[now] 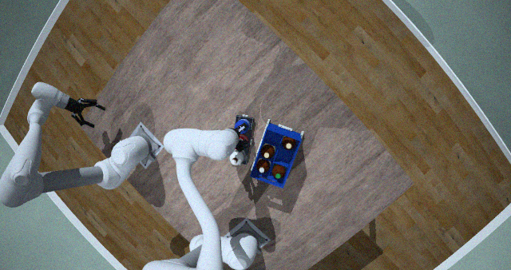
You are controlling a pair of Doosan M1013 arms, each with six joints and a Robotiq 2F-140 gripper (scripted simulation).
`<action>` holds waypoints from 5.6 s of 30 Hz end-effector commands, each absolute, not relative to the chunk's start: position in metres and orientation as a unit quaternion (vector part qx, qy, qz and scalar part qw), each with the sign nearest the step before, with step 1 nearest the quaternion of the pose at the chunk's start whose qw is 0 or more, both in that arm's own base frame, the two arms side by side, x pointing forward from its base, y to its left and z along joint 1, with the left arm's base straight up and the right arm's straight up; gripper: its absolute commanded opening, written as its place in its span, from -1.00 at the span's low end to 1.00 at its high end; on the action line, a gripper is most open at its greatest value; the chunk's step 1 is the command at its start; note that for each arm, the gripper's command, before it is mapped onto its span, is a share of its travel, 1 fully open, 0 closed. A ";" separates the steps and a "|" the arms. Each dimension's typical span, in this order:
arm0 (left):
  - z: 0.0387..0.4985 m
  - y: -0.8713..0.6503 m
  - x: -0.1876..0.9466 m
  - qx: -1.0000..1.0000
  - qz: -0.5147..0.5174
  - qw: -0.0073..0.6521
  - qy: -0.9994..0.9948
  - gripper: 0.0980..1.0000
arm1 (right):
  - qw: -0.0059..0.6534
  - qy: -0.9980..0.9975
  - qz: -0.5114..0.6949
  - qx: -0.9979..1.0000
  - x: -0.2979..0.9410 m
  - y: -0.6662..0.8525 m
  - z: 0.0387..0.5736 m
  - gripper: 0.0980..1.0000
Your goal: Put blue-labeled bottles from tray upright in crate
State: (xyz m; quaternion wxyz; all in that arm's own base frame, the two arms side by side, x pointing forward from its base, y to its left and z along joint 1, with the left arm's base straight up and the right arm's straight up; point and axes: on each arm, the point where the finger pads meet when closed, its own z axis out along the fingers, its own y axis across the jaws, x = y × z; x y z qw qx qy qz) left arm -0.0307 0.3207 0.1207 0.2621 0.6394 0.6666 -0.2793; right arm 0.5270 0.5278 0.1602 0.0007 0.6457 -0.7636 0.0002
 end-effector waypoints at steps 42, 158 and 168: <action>0.121 0.321 -0.031 0.640 -0.279 0.262 0.667 1.00 | 0.000 -0.764 0.000 0.646 0.527 0.528 0.161 -1.00; 0.121 0.321 -0.031 0.640 -0.279 0.262 0.667 1.00 | 0.000 -0.764 0.000 0.646 0.527 0.528 0.201 -1.00; 0.121 0.321 -0.031 0.640 -0.279 0.262 0.667 1.00 | 0.000 -0.764 0.000 0.646 0.527 0.528 0.201 -1.00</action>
